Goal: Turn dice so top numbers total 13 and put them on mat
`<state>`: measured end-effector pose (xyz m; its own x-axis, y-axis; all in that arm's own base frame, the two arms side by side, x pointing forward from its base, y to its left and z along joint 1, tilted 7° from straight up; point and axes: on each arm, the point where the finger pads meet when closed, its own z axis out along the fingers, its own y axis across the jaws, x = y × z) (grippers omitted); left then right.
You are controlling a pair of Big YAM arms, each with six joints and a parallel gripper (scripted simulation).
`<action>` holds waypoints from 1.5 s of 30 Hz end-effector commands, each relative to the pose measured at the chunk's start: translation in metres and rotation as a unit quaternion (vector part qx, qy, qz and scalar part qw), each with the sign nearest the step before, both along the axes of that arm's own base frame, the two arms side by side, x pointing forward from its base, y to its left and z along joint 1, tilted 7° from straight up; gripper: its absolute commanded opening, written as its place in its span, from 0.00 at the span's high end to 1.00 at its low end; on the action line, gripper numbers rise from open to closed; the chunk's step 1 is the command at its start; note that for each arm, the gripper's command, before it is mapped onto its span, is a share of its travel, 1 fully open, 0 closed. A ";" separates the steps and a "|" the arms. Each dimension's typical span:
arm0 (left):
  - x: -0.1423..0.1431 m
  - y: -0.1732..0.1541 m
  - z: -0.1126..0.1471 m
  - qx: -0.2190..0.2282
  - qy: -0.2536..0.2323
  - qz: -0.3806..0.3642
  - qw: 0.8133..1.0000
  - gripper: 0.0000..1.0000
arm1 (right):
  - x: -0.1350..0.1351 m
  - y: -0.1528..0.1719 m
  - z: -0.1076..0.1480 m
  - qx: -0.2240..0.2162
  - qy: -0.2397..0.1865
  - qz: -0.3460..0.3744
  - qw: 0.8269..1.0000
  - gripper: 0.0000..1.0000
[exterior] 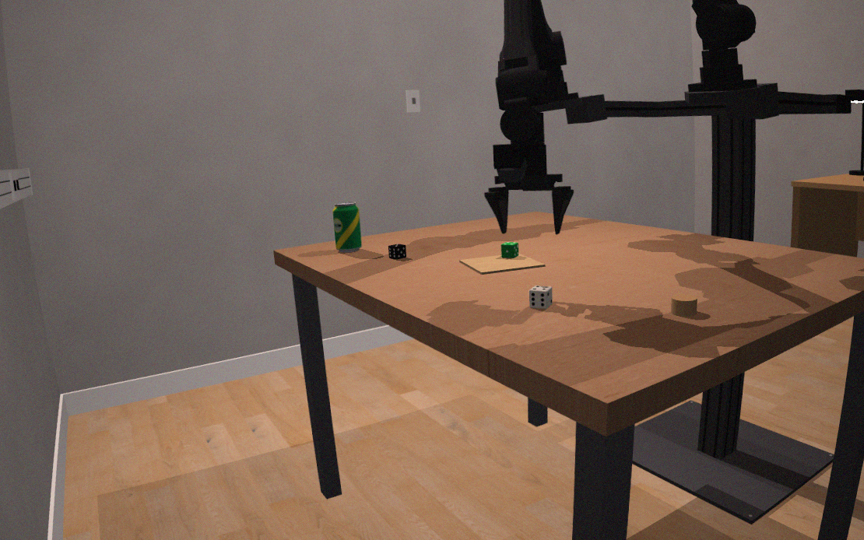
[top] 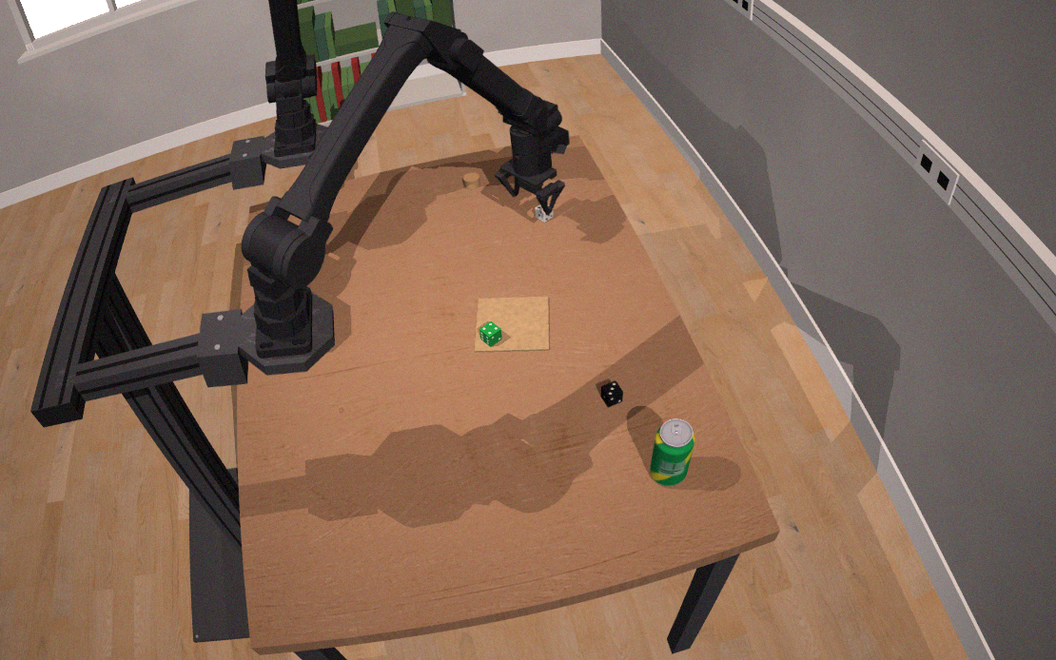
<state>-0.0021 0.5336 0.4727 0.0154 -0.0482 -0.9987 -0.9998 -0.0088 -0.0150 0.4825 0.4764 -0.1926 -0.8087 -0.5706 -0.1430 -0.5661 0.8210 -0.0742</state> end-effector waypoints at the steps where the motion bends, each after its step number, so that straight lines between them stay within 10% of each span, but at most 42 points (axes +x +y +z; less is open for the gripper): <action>1: -0.003 0.004 0.038 0.034 0.008 0.001 0.999 0.00 | 0.016 0.040 -0.007 -0.011 0.012 -0.012 1.000 0.00; 20: -0.003 0.004 0.038 0.034 0.008 0.001 0.999 0.00 | 0.049 0.088 -0.003 -0.008 0.010 -0.019 1.000 0.00; 21: -0.003 0.004 0.038 0.034 0.008 0.001 0.999 0.00 | 0.049 0.087 -0.003 -0.009 0.010 -0.018 1.000 0.55; 45: -0.003 0.004 0.038 0.034 0.008 0.001 0.999 0.00 | 0.050 0.088 -0.002 -0.008 0.010 -0.017 1.000 0.55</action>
